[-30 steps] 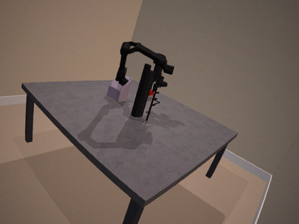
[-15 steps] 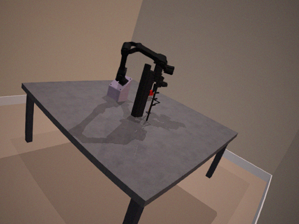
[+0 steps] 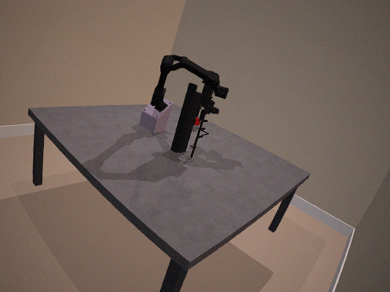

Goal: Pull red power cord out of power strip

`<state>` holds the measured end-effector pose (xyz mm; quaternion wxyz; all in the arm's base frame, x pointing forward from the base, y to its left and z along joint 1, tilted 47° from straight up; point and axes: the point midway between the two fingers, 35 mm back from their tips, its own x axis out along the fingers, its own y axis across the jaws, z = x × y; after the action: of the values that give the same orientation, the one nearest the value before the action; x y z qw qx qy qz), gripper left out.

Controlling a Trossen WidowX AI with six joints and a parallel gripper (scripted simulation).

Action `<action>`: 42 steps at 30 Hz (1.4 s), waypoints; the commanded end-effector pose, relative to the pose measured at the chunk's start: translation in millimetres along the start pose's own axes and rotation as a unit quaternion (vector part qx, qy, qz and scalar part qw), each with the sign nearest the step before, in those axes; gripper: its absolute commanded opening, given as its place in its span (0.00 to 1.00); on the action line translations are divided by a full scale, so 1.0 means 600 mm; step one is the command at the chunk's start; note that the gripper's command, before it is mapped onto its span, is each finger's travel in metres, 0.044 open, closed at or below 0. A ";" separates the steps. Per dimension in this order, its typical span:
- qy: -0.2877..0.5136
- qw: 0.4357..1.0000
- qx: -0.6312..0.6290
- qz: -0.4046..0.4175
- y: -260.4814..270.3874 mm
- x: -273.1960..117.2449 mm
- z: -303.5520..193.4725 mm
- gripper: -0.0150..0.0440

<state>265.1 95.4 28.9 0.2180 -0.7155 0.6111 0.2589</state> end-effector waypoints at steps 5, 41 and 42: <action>-0.038 0.999 -0.002 -0.005 0.001 -0.021 0.069 0.25; -0.038 0.999 -0.003 -0.005 0.005 -0.048 0.170 1.00; -0.038 0.999 -0.003 -0.005 0.005 -0.048 0.170 1.00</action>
<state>248.2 180.1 -30.5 0.2391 -0.7117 0.5955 0.2858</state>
